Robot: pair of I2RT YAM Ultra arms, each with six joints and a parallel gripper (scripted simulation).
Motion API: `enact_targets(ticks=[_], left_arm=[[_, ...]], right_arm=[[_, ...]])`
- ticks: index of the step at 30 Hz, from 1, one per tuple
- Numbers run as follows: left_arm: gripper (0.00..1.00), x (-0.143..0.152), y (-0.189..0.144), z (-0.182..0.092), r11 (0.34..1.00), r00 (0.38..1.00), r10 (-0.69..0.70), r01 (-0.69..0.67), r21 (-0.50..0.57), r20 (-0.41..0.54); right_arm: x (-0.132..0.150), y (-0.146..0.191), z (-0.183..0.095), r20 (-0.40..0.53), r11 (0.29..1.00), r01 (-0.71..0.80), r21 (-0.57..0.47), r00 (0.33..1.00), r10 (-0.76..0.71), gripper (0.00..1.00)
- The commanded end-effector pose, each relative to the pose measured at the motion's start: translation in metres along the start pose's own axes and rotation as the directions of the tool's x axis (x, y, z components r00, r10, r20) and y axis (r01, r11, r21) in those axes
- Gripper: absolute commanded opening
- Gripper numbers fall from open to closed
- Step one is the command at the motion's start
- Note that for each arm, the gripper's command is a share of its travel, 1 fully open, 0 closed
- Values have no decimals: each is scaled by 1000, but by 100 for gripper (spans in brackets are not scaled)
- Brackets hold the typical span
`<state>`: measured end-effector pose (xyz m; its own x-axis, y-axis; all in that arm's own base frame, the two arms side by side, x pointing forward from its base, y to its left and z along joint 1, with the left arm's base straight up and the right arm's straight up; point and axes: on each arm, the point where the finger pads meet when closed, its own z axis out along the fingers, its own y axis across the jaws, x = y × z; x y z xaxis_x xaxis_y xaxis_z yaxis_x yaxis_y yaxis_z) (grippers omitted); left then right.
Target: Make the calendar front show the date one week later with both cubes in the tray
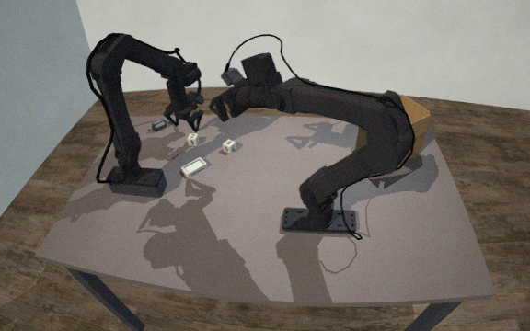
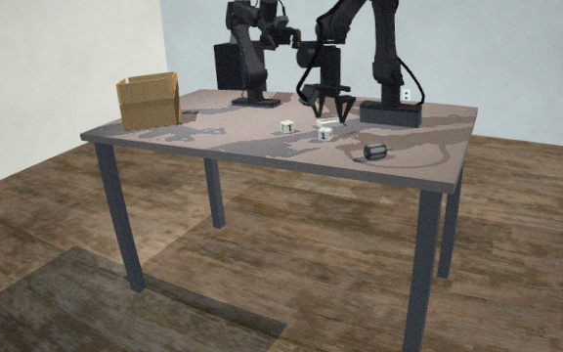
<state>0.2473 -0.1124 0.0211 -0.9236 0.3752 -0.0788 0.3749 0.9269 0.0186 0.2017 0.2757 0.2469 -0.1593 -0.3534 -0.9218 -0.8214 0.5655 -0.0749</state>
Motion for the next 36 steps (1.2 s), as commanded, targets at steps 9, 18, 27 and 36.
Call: enact_targets(ticks=[9,18,27,36], left_arm=[[100,-15,25,-6,856,858,-512,513,-64,24],[100,-20,43,-5,602,607,-794,794,-90,41],[100,-25,56,-4,404,411,-910,909,-101,56],[100,-32,58,-6,401,406,-911,913,-81,67]], right_arm=[[-12,-2,13,15,1000,-7,8,1000,7,100],[-10,-1,16,7,1000,-7,7,1000,7,100],[-10,-1,16,7,1000,-7,7,1000,7,100],[-7,-1,15,4,1000,-2,3,1000,2,100]])
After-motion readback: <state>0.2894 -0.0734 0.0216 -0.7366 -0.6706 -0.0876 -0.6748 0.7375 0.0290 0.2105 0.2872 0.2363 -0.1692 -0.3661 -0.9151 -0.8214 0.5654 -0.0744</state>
